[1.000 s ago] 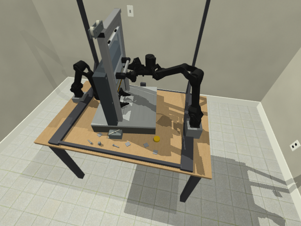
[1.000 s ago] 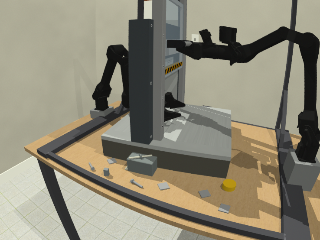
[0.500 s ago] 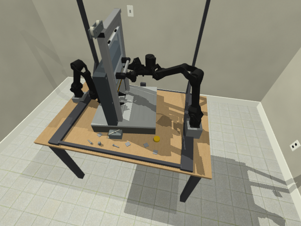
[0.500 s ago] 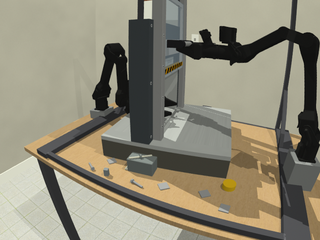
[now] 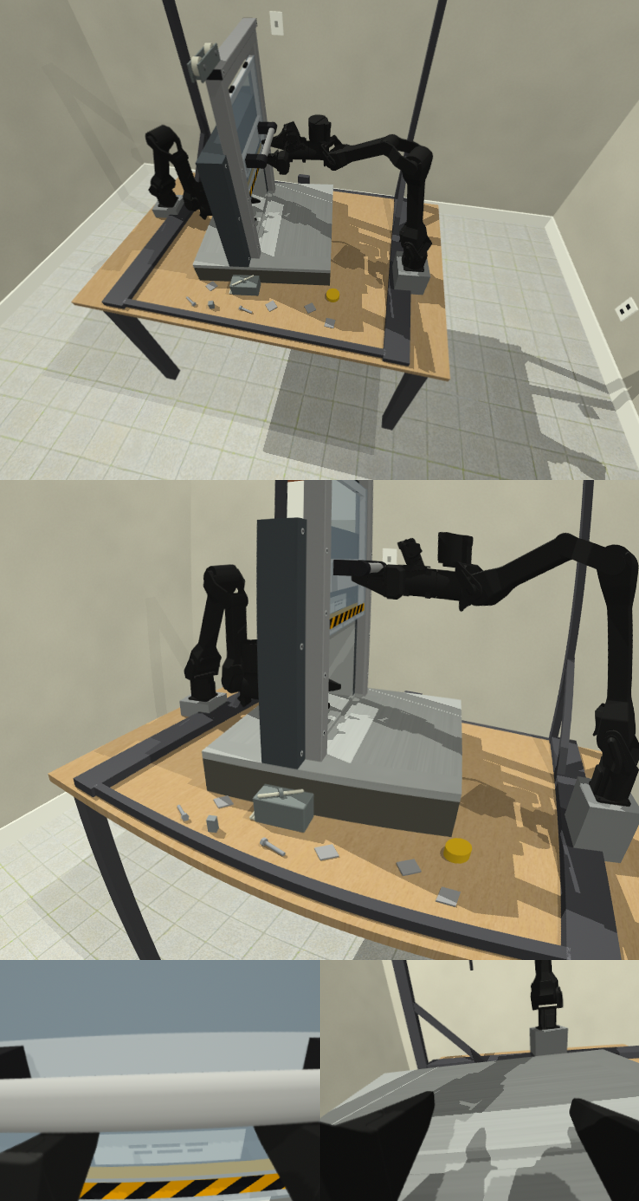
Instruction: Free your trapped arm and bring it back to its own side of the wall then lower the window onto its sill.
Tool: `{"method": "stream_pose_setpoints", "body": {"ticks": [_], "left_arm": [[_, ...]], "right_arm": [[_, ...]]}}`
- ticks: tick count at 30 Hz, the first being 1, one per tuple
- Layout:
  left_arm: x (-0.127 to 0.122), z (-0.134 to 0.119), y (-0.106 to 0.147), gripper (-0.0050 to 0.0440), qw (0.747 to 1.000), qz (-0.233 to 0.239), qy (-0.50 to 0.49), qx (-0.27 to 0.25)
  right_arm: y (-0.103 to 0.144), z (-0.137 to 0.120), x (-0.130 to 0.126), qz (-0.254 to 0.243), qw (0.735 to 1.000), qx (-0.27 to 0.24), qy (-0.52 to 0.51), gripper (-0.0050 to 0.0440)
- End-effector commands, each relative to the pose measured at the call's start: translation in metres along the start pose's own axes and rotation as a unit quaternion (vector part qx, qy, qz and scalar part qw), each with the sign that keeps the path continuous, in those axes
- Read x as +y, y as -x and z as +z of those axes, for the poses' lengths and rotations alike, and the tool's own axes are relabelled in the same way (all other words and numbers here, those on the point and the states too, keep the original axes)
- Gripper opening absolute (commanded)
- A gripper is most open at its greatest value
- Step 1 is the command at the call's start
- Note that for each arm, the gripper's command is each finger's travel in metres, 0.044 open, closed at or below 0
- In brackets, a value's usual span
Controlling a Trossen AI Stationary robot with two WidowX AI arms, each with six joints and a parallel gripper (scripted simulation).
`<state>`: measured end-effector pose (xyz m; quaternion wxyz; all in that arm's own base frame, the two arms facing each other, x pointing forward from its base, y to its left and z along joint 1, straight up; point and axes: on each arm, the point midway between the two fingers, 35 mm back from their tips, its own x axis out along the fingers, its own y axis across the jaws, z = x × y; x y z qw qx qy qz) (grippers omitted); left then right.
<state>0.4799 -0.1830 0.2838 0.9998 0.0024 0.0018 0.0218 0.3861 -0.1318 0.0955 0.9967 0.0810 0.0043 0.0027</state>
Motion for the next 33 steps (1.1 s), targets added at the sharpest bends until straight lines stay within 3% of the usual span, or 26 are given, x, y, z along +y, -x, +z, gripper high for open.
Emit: {"method": "stream_pose_setpoints", "body": {"ticks": [1,5,14,15,16,17,22,23,25,26,27,28,30,31,32,33], "left_arm": [[0.006,0.095,0.01,0.04,0.994,-0.005,0.05,-0.094],[0.006,0.095,0.01,0.04,0.994,-0.005,0.05,-0.094],[0.006,0.095,0.01,0.04,0.994,-0.005,0.05,-0.094],[0.006,0.095,0.01,0.04,0.994,-0.005,0.05,-0.094],[0.006,0.095,0.01,0.04,0.994,-0.005,0.05,-0.094],[0.006,0.095,0.01,0.04,0.994,-0.005,0.05,-0.094],[0.006,0.095,0.01,0.04,0.994,-0.005,0.05,-0.094],[0.006,0.095,0.01,0.04,0.994,-0.005,0.05,-0.094],[0.006,0.095,0.01,0.04,0.994,-0.005,0.05,-0.094],[0.006,0.095,0.01,0.04,0.994,-0.005,0.05,-0.094],[0.006,0.095,0.01,0.04,0.994,-0.005,0.05,-0.094],[0.006,0.095,0.01,0.04,0.994,-0.005,0.05,-0.094],[0.006,0.095,0.01,0.04,0.994,-0.005,0.05,-0.094],[0.006,0.095,0.01,0.04,0.994,-0.005,0.05,-0.094],[0.006,0.095,0.01,0.04,0.994,-0.005,0.05,-0.094],[0.006,0.095,0.01,0.04,0.994,-0.005,0.05,-0.094]], "right_arm": [[0.01,0.007,0.002,0.003,1.0,-0.007,0.005,0.04],[0.009,0.008,0.001,0.003,1.0,-0.009,0.006,0.04],[0.039,0.007,0.002,0.002,1.0,0.001,0.007,0.04],[0.043,-0.027,-0.003,-0.007,0.998,0.042,-0.042,0.04],[0.045,0.023,0.004,0.006,0.999,-0.016,0.031,0.04],[0.047,0.008,0.002,0.002,1.0,0.003,0.008,0.04],[0.047,-0.005,-0.001,-0.002,1.0,0.017,-0.012,0.04],[0.061,0.024,0.005,0.007,0.999,-0.014,0.036,0.04],[0.064,0.007,0.001,0.001,1.0,0.008,0.006,0.04],[0.063,-0.026,-0.003,-0.009,0.998,0.048,-0.046,0.04],[0.072,0.021,0.004,0.005,0.999,-0.007,0.035,0.04],[0.072,0.007,0.001,0.002,1.0,0.011,0.007,0.04],[0.076,0.008,0.0,0.001,1.0,0.011,0.009,0.04],[0.075,-0.026,-0.003,-0.008,0.997,0.052,-0.049,0.04],[0.086,0.021,0.004,0.006,0.999,-0.004,0.037,0.04],[0.085,0.007,0.001,0.002,1.0,0.014,0.007,0.04]]}}
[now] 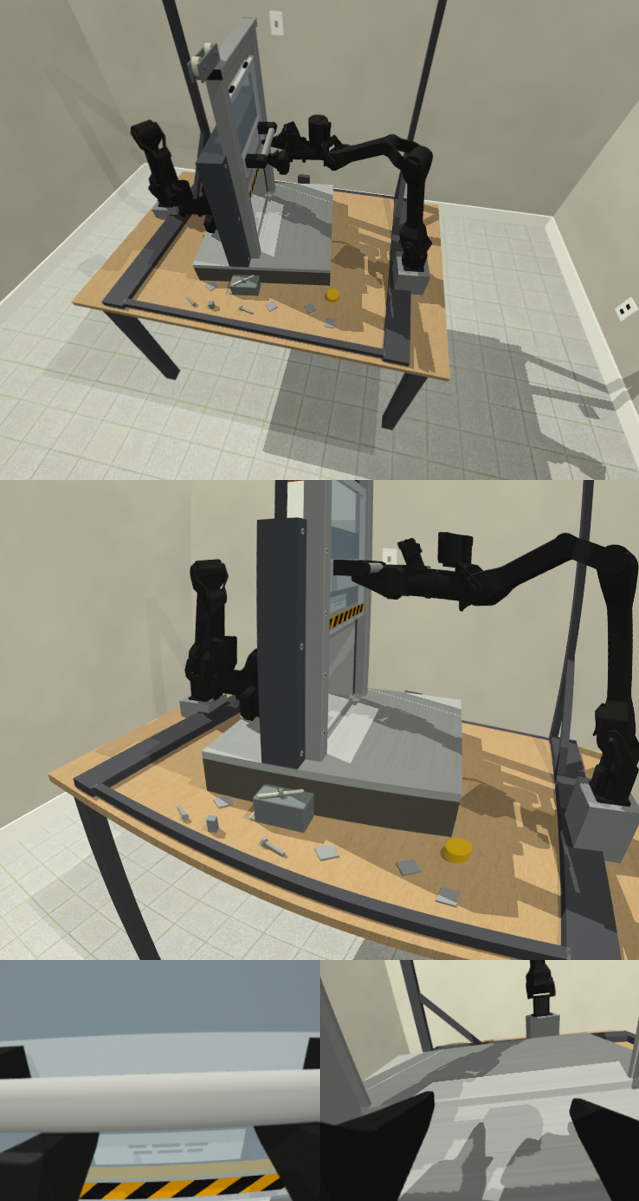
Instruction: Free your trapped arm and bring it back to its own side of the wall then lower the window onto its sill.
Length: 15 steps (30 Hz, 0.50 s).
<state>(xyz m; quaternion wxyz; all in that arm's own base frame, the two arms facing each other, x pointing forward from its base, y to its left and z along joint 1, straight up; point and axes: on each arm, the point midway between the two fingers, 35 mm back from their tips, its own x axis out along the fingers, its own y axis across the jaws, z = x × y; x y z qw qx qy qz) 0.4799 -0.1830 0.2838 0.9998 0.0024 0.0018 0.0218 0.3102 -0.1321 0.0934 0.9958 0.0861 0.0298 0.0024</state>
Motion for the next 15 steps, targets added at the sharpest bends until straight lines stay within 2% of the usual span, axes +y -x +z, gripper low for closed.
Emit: {"method": "stream_pose_setpoints", "body": {"ticks": [1,2,3,4,6,7,8,9,10,15], "left_arm": [[0.006,0.095,0.01,0.04,0.994,-0.005,0.05,-0.094],[0.006,0.095,0.01,0.04,0.994,-0.005,0.05,-0.094],[0.006,0.095,0.01,0.04,0.994,-0.005,0.05,-0.094],[0.006,0.095,0.01,0.04,0.994,-0.005,0.05,-0.094],[0.006,0.095,0.01,0.04,0.994,-0.005,0.05,-0.094],[0.006,0.095,0.01,0.04,0.994,-0.005,0.05,-0.094],[0.006,0.095,0.01,0.04,0.994,-0.005,0.05,-0.094],[0.006,0.095,0.01,0.04,0.994,-0.005,0.05,-0.094],[0.006,0.095,0.01,0.04,0.994,-0.005,0.05,-0.094],[0.006,0.095,0.01,0.04,0.994,-0.005,0.05,-0.094]], "right_arm": [[0.011,0.01,0.001,0.004,1.0,-0.013,0.013,0.04],[0.014,0.009,0.0,0.003,1.0,-0.011,0.013,0.04],[0.011,-0.023,-0.003,-0.004,0.998,0.029,-0.046,0.04],[0.013,0.008,0.001,0.003,1.0,-0.01,0.011,0.04],[0.013,0.008,0.001,0.003,1.0,-0.01,0.011,0.04],[0.022,0.008,0.001,0.003,1.0,-0.009,0.012,0.04],[0.019,-0.024,-0.003,-0.005,0.998,0.031,-0.049,0.04],[0.033,0.02,0.004,0.006,0.999,-0.024,0.044,0.04],[0.031,0.007,0.001,0.003,1.0,-0.007,0.011,0.04],[0.024,0.016,-0.001,0.004,1.0,-0.016,0.022,0.04]]}}
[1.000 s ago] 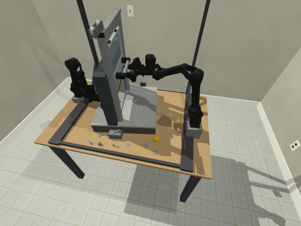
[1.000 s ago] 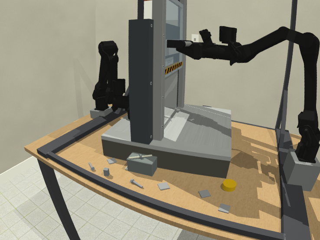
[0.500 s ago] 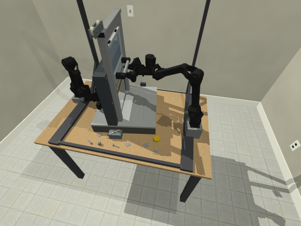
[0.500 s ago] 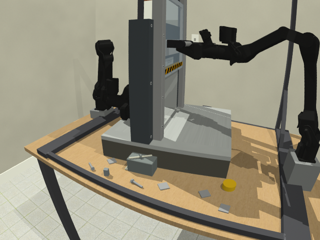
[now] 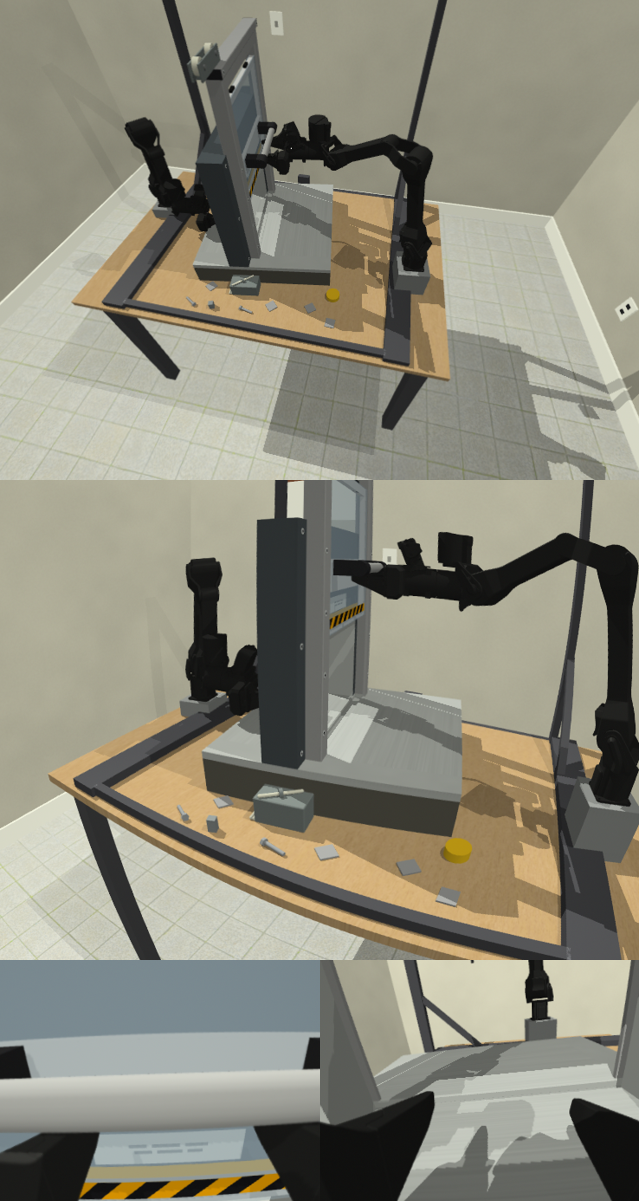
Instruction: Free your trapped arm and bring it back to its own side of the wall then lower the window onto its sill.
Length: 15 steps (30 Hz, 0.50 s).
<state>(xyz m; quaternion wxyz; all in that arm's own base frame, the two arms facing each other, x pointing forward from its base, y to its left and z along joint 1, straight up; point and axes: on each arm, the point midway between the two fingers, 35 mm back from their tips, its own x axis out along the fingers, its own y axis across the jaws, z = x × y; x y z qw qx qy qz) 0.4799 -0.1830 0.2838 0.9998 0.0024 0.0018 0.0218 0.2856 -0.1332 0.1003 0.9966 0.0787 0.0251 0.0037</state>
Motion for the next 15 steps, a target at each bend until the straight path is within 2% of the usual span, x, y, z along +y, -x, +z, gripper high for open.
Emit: {"method": "stream_pose_setpoints", "body": {"ticks": [1,9,15], "left_arm": [[0.006,0.095,0.01,0.04,0.994,-0.005,0.05,-0.094],[0.006,0.095,0.01,0.04,0.994,-0.005,0.05,-0.094],[0.006,0.095,0.01,0.04,0.994,-0.005,0.05,-0.094]], "right_arm": [[-0.002,0.011,-0.001,0.001,1.0,-0.011,0.013,0.04],[-0.006,0.019,-0.002,-0.001,1.0,-0.009,0.012,0.04],[-0.01,0.049,0.0,-0.001,1.0,-0.017,0.023,0.04]]}}
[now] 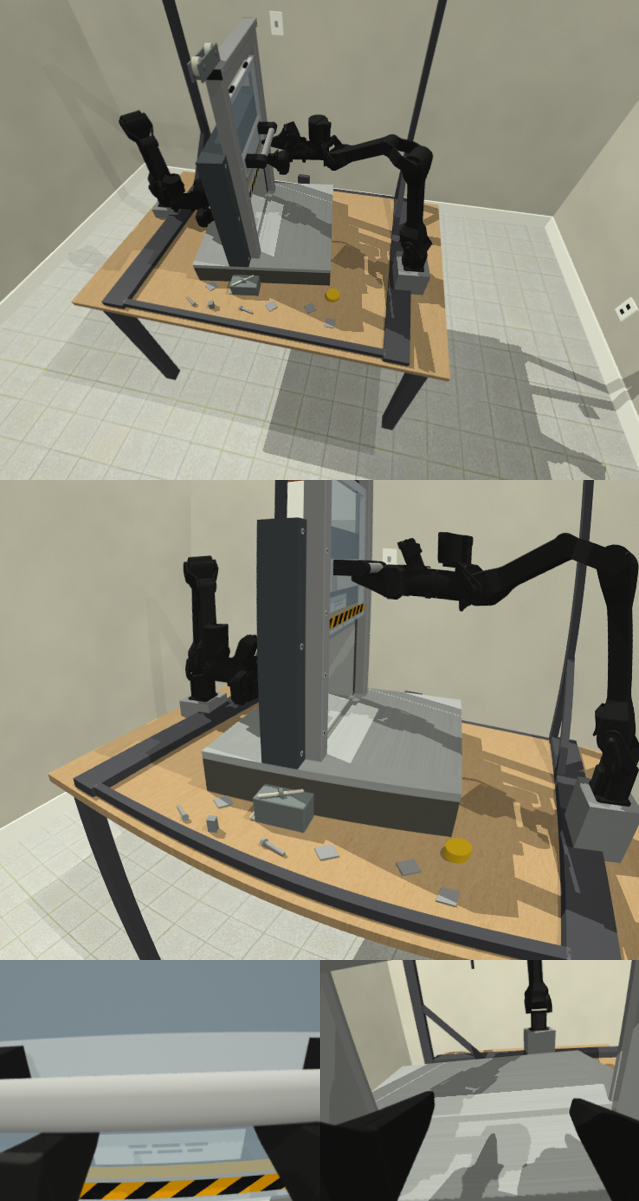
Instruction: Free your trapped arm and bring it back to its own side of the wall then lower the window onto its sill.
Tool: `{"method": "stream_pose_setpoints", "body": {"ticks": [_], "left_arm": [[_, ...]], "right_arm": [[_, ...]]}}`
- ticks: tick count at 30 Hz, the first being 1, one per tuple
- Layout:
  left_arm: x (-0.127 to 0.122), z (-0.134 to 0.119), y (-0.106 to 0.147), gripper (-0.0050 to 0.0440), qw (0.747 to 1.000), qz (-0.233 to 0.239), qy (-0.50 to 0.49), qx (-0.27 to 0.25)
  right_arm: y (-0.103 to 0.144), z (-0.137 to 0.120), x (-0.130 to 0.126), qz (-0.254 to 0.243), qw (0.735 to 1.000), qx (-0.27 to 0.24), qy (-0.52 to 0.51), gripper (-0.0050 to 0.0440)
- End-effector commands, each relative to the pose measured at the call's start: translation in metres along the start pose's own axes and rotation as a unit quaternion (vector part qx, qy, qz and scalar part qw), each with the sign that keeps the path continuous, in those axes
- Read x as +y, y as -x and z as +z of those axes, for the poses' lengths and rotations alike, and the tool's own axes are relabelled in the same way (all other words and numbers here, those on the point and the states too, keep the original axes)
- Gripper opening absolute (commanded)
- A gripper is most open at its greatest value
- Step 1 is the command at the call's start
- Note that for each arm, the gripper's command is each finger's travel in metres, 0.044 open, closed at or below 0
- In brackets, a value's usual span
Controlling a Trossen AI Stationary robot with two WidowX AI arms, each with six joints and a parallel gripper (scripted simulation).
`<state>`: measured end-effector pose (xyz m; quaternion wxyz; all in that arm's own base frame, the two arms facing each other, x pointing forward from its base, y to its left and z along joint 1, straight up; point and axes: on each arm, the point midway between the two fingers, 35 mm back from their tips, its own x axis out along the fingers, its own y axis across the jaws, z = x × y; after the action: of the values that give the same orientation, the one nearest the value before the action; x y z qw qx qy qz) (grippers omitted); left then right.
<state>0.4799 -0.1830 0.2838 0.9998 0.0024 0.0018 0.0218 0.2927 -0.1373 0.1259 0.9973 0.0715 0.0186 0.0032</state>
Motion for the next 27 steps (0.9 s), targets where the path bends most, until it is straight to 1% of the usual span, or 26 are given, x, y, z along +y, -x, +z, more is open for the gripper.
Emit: {"method": "stream_pose_setpoints", "body": {"ticks": [1,2,3,4,5,6,8,10,11,13,14,15,19,20,21,22,23,25,27], "left_arm": [[0.006,0.095,0.01,0.04,0.994,-0.005,0.05,-0.094],[0.006,0.095,0.01,0.04,0.994,-0.005,0.05,-0.094],[0.006,0.095,0.01,0.04,0.994,-0.005,0.05,-0.094],[0.006,0.095,0.01,0.04,0.994,-0.005,0.05,-0.094],[0.006,0.095,0.01,0.04,0.994,-0.005,0.05,-0.094],[0.006,0.095,0.01,0.04,0.994,-0.005,0.05,-0.094],[0.006,0.095,0.01,0.04,0.994,-0.005,0.05,-0.094],[0.006,0.095,0.01,0.04,0.994,-0.005,0.05,-0.094],[0.006,0.095,0.01,0.04,0.994,-0.005,0.05,-0.094],[0.006,0.095,0.01,0.04,0.994,-0.005,0.05,-0.094],[0.006,0.095,0.01,0.04,0.994,-0.005,0.05,-0.094],[0.006,0.095,0.01,0.04,0.994,-0.005,0.05,-0.094],[0.006,0.095,0.01,0.04,0.994,-0.005,0.05,-0.094],[0.006,0.095,0.01,0.04,0.994,-0.005,0.05,-0.094],[0.006,0.095,0.01,0.04,0.994,-0.005,0.05,-0.094],[0.006,0.095,0.01,0.04,0.994,-0.005,0.05,-0.094],[0.006,0.095,0.01,0.04,0.994,-0.005,0.05,-0.094],[0.006,0.095,0.01,0.04,0.994,-0.005,0.05,-0.094],[0.006,0.095,0.01,0.04,0.994,-0.005,0.05,-0.094]], "right_arm": [[-0.004,0.027,0.001,-0.001,1.0,-0.008,0.015,0.04],[-0.004,0.03,0.001,-0.001,1.0,-0.006,0.013,0.04],[-0.003,0.004,0.0,-0.004,1.0,0.02,-0.012,0.04],[-0.004,0.024,0.001,-0.001,1.0,-0.003,0.01,0.04],[-0.004,0.026,0.001,-0.001,1.0,-0.003,0.01,0.04],[-0.004,0.039,0.003,0.0,1.0,-0.014,0.022,0.04],[-0.004,0.05,0.006,0.0,1.0,-0.016,0.024,0.04],[-0.004,0.05,0.006,0.0,1.0,-0.016,0.024,0.04],[-0.004,0.04,0.005,-0.002,1.0,-0.003,0.012,0.04],[-0.003,0.051,0.007,-0.001,1.0,-0.009,0.018,0.04],[-0.002,0.063,0.01,0.0,1.0,-0.016,0.026,0.04],[-0.001,0.07,0.013,0.0,0.999,-0.017,0.027,0.04],[0.005,0.088,0.021,-0.001,1.0,-0.013,0.026,0.04],[0.001,0.062,0.014,-0.004,1.0,0.012,0.002,0.04],[0.003,0.082,0.019,-0.001,1.0,-0.011,0.024,0.04],[0.004,0.083,0.02,-0.001,1.0,-0.011,0.023,0.04],[0.007,0.097,0.025,0.0,0.999,-0.022,0.035,0.04],[0.012,0.107,0.031,0.0,0.999,-0.024,0.036,0.04],[0.012,0.107,0.031,0.0,0.999,-0.024,0.036,0.04]]}}
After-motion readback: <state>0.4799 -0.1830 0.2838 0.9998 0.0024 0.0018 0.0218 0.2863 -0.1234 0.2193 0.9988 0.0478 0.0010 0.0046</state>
